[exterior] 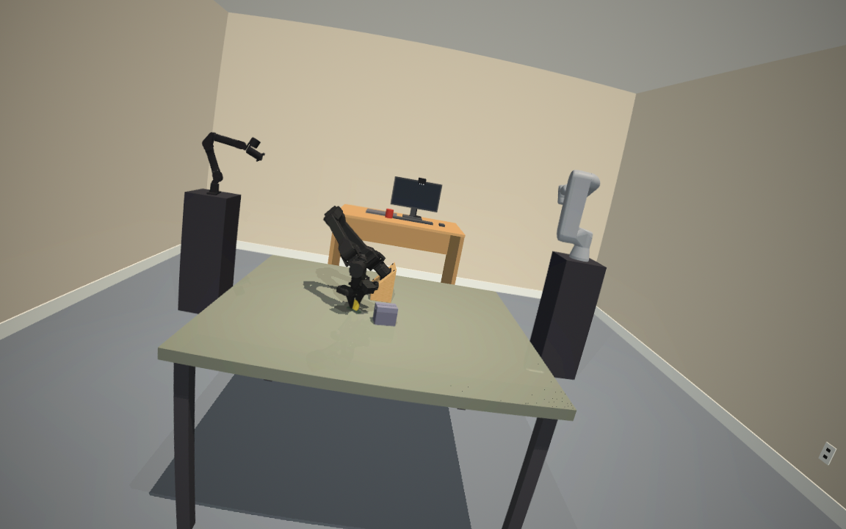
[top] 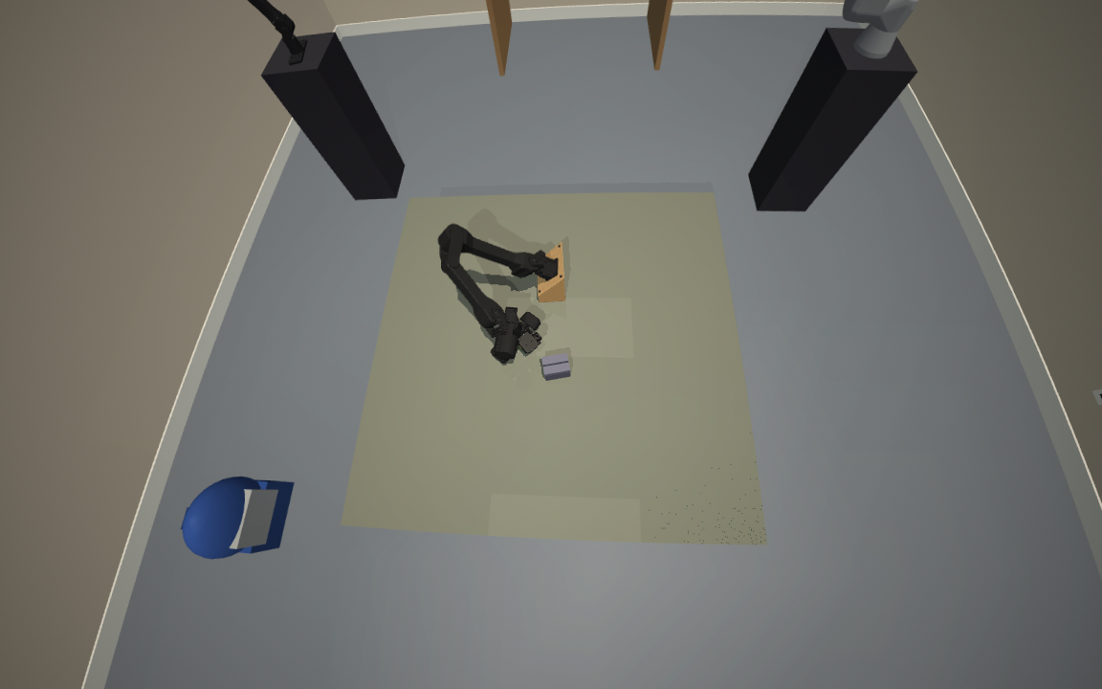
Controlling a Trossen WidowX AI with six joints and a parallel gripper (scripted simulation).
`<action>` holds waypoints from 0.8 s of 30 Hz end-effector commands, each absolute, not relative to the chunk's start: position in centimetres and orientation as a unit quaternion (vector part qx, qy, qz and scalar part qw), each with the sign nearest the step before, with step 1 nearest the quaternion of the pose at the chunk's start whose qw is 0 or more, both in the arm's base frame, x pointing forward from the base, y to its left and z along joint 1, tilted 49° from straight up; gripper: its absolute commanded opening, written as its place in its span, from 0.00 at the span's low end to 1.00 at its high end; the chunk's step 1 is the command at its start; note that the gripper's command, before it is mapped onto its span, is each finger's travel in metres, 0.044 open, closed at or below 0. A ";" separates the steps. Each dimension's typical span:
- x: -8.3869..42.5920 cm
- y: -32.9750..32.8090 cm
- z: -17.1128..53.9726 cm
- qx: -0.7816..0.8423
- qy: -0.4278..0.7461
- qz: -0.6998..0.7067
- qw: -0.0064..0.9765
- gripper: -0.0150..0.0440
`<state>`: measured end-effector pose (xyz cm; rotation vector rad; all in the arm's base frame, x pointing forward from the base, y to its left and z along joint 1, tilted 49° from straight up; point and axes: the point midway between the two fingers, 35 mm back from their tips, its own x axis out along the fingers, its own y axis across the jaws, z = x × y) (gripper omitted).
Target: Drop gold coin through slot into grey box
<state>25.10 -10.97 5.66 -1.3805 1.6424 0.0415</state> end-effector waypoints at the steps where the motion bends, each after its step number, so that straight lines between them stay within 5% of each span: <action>1: 24.8 -11.4 5.2 -0.566 0.675 0.019 0.472 0.53; 6: 24.8 -11.4 5.2 -0.566 0.675 0.019 0.472 0.30; 24: 24.9 -10.3 5.9 -0.565 0.675 0.021 0.474 0.25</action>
